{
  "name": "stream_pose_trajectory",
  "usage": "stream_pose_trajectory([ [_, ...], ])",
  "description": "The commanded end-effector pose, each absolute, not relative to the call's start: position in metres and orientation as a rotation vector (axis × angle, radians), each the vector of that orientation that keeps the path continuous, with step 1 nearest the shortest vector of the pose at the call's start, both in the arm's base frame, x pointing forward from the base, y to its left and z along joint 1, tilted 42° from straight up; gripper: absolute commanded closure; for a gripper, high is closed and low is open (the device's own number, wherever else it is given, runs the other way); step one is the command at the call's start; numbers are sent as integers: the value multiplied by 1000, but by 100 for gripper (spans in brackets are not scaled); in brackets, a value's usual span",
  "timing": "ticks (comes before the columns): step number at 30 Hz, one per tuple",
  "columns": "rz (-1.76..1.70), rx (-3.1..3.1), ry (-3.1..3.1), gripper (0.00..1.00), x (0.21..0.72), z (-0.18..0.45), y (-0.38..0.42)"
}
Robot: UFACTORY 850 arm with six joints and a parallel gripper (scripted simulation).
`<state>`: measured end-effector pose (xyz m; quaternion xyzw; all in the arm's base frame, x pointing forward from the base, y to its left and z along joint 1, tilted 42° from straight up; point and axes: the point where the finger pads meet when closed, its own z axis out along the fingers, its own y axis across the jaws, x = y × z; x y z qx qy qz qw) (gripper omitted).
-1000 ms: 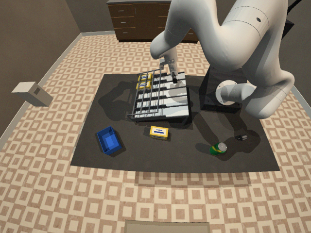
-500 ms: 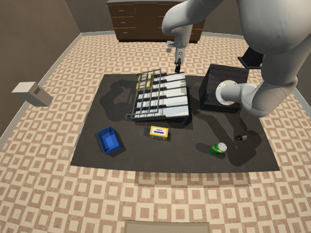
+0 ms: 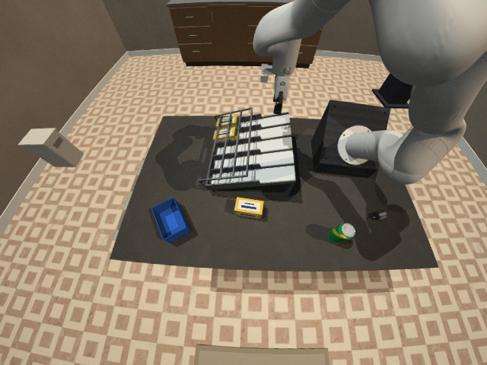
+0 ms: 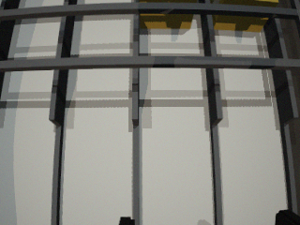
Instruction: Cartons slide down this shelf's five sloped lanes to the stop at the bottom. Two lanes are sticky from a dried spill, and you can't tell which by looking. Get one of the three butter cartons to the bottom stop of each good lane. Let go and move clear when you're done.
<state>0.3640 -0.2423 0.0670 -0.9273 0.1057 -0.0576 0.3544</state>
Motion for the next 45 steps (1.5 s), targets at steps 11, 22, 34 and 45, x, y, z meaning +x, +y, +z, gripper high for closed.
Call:
stream_pose_trajectory([
  [11, -151, -2398, 273, 10, 364, 67, -243],
  [22, -131, -2389, 331, 10, 392, 116, -197],
  [34, -131, -2389, 331, 10, 441, 202, -116],
  [45, -114, -2381, 382, 10, 495, 299, -22],
])
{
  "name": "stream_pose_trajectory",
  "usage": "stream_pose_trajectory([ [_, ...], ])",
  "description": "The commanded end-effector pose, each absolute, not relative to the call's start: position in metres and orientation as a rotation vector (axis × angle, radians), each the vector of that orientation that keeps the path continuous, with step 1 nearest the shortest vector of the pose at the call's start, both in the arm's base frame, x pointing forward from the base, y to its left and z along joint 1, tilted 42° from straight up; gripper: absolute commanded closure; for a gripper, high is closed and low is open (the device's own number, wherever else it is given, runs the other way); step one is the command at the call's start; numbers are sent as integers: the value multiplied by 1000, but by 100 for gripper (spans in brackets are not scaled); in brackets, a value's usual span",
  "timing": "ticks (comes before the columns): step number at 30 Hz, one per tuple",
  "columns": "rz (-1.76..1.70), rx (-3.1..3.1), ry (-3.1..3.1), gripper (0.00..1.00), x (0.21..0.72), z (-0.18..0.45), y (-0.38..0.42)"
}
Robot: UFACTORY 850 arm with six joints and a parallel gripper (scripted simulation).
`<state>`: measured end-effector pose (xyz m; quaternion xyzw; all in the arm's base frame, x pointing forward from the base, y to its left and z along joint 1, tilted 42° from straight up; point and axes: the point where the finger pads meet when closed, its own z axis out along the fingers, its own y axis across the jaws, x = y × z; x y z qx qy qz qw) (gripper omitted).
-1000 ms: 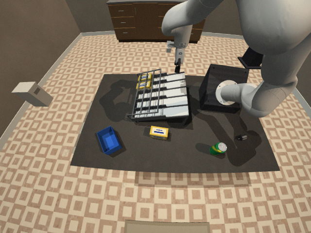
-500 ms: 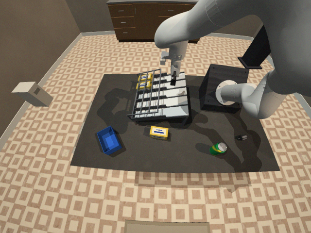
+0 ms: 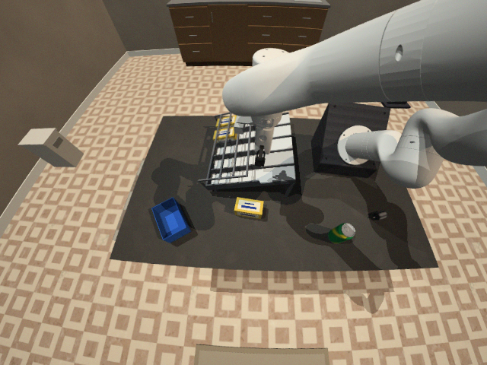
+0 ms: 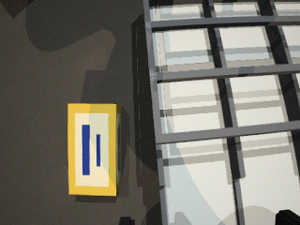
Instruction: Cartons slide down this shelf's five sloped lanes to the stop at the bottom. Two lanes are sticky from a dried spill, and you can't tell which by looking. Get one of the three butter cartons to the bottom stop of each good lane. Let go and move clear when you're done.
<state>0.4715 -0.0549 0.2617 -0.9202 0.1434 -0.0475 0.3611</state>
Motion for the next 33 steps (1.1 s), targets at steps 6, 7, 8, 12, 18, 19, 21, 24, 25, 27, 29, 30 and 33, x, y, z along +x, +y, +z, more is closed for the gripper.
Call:
stream_pose_trajectory([
  [6, -114, -2381, 382, 10, 509, 322, -1],
  [7, -114, -2381, 382, 10, 509, 322, -1],
  [8, -114, -2381, 382, 10, 509, 322, -1],
  [12, -111, -2379, 387, 10, 517, 335, 11],
  [18, -111, -2379, 387, 10, 517, 335, 11],
  [19, -111, -2379, 387, 10, 517, 335, 11],
  [21, -111, -2379, 387, 10, 517, 335, 11],
  [24, -111, -2379, 387, 10, 517, 335, 11],
  [25, -111, -2379, 387, 10, 517, 335, 11],
  [27, -111, -2379, 387, 10, 518, 329, 16],
  [29, -111, -2379, 387, 10, 520, 323, 21],
  [30, -111, -2379, 387, 10, 520, 320, 24],
  [33, -111, -2379, 387, 10, 523, 311, 32],
])
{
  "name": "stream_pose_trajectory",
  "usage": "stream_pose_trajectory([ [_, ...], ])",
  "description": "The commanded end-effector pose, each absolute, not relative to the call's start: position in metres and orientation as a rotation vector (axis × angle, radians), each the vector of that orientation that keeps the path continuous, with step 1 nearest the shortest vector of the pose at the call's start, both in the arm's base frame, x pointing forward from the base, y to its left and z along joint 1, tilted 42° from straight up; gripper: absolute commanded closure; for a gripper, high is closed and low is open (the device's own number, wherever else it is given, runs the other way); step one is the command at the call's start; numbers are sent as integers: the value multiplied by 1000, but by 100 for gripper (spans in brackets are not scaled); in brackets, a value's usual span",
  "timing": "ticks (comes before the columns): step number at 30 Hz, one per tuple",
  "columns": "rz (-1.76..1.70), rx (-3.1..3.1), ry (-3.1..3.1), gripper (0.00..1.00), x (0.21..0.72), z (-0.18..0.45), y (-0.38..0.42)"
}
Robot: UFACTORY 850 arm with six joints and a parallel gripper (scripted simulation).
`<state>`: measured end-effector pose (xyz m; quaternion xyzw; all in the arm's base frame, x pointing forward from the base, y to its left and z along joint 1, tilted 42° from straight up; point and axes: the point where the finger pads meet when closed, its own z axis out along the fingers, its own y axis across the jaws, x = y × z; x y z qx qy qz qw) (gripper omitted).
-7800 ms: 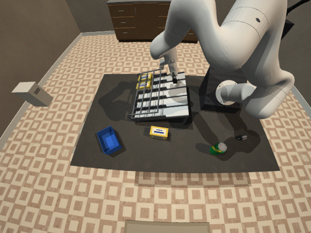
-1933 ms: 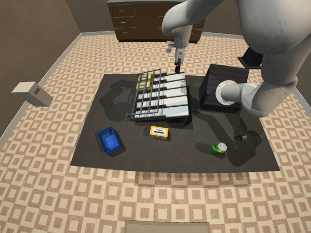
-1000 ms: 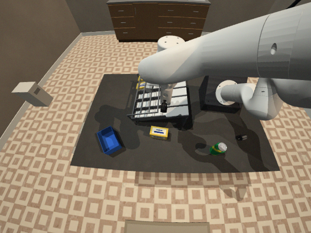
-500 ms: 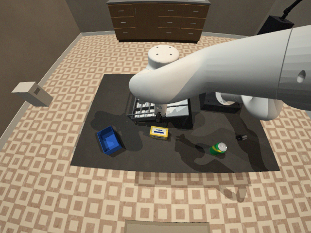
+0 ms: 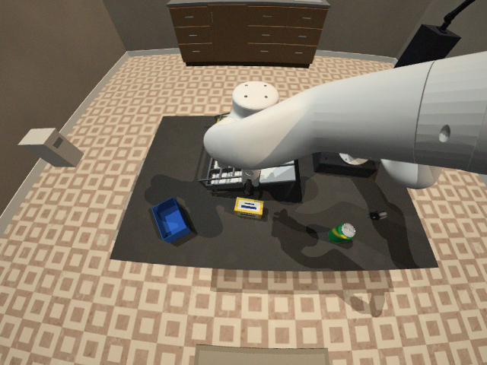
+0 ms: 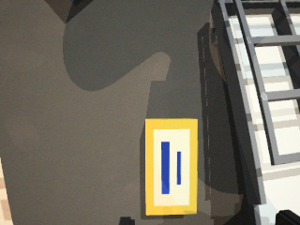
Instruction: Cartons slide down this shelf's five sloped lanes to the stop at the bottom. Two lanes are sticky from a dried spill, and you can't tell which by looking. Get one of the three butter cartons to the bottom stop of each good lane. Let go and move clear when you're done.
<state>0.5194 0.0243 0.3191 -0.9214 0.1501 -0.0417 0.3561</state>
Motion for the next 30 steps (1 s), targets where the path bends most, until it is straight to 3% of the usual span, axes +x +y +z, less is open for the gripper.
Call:
stream_pose_trajectory([
  [1, -111, -2379, 387, 10, 523, 308, 34],
  [30, -109, -2381, 388, 10, 536, 252, 82],
])
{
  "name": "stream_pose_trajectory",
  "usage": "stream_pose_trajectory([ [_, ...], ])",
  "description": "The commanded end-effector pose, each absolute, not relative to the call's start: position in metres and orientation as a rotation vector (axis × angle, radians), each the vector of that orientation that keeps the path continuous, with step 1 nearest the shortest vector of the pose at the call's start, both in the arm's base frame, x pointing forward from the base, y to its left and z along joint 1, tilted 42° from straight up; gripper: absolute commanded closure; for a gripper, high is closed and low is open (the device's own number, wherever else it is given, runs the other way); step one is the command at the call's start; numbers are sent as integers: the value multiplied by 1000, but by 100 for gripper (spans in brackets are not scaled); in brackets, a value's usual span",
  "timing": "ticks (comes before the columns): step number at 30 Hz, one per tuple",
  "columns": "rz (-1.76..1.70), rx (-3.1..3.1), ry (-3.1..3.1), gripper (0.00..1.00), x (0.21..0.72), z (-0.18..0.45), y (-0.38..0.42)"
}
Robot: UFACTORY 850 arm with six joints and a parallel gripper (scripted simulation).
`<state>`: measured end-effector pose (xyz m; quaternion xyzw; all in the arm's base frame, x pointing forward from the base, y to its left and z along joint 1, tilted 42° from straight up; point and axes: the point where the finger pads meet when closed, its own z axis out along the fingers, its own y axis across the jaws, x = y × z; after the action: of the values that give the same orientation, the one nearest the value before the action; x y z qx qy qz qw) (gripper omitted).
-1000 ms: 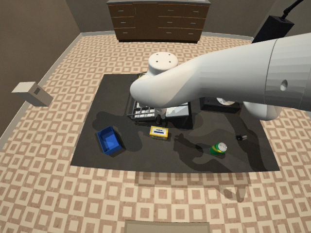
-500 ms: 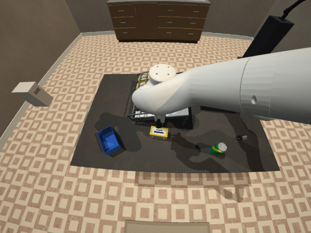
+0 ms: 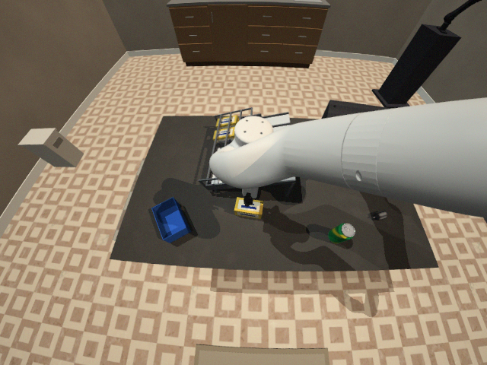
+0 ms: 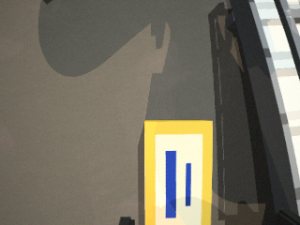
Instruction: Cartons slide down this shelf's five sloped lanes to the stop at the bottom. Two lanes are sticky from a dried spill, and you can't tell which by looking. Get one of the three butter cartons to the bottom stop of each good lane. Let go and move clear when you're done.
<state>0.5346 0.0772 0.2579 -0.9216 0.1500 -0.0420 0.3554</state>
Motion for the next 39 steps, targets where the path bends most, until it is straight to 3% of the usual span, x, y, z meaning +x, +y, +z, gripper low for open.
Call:
stream_pose_trajectory([
  [1, -109, -2381, 388, 10, 537, 249, 85],
  [39, -106, -2382, 388, 10, 556, 175, 149],
])
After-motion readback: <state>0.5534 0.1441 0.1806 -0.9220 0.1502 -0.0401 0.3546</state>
